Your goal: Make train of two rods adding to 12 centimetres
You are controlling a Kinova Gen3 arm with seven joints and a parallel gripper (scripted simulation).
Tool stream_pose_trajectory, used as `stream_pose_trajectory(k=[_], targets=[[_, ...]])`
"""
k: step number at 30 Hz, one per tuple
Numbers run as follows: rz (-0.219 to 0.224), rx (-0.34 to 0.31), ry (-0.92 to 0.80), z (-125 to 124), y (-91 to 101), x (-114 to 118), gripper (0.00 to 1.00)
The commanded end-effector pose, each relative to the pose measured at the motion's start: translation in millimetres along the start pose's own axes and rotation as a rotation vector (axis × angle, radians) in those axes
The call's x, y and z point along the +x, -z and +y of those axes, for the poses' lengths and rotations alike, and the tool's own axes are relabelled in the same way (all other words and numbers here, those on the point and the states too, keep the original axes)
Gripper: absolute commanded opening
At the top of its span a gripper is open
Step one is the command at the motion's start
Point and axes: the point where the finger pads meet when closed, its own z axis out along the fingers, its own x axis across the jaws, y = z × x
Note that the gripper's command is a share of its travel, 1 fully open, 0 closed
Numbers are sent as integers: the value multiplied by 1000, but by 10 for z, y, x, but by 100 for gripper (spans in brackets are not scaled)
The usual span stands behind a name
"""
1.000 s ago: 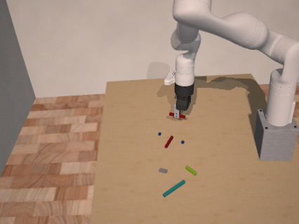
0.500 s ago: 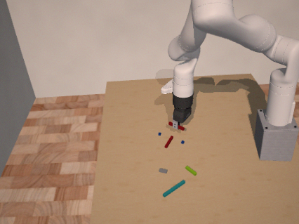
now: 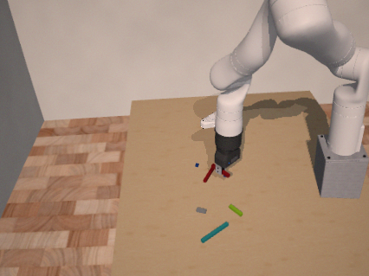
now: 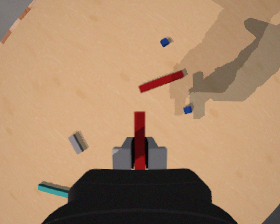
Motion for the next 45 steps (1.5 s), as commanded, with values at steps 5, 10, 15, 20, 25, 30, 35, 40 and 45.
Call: stream_pose_trajectory(k=[5,10,15,20,25,30,35,40,45], targets=[[-5,0,-14,224,21,-175,24],[-6,1,-24,252,23,-191,24],[-6,1,-28,263,23,-197,24],[-6,1,-28,263,23,-197,24],[-6,1,-28,263,23,-197,24],[-6,1,-28,262,20,-197,24],[-6,1,-28,262,-12,-198,24],[-6,1,-28,262,-86,-199,24],[-6,1,-28,262,-151,-200,24]])
